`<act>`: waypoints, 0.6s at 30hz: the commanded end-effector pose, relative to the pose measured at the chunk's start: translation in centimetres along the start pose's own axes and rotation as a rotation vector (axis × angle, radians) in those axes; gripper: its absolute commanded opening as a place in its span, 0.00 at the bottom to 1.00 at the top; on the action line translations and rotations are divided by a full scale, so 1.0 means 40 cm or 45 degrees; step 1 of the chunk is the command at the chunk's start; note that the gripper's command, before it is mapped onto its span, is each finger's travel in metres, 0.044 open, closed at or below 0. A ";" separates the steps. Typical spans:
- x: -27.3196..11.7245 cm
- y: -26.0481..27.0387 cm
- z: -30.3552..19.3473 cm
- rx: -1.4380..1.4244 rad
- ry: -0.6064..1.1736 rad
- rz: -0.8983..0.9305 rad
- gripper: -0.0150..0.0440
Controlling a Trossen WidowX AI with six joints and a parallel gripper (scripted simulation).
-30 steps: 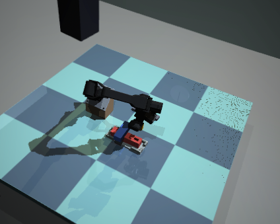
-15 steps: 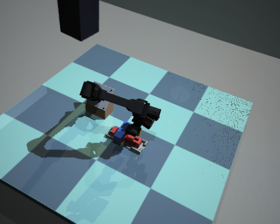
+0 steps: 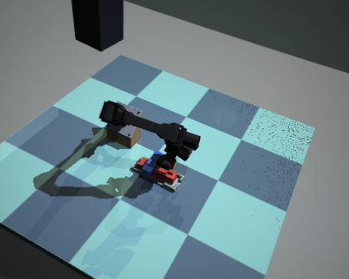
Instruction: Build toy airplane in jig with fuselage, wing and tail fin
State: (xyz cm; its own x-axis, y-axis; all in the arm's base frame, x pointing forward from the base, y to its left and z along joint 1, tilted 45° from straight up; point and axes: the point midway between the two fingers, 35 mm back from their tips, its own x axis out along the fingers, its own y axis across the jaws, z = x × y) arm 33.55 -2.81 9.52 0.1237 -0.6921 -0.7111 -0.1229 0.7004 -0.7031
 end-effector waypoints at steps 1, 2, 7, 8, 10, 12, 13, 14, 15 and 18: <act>-0.002 -0.003 0.003 0.001 -0.006 -0.005 0.36; -0.002 -0.003 0.003 0.001 -0.006 -0.005 0.36; -0.002 -0.004 0.003 0.001 -0.006 -0.005 0.36; -0.003 -0.005 0.005 0.001 -0.006 -0.005 0.36; -0.004 -0.006 0.006 0.001 -0.006 -0.005 0.36; -0.003 -0.006 0.006 0.001 -0.006 -0.005 0.36; -0.001 -0.006 0.006 0.001 -0.006 -0.005 0.36; 0.002 -0.006 0.006 0.001 -0.006 -0.005 0.36; 0.006 -0.006 0.006 0.001 -0.006 -0.005 0.36; 0.018 -0.006 0.007 0.001 -0.006 -0.005 0.36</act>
State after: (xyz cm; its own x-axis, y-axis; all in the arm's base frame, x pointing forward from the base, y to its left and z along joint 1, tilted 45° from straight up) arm 33.93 -3.17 9.50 0.1298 -0.6907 -0.7114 -0.1163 0.7019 -0.7027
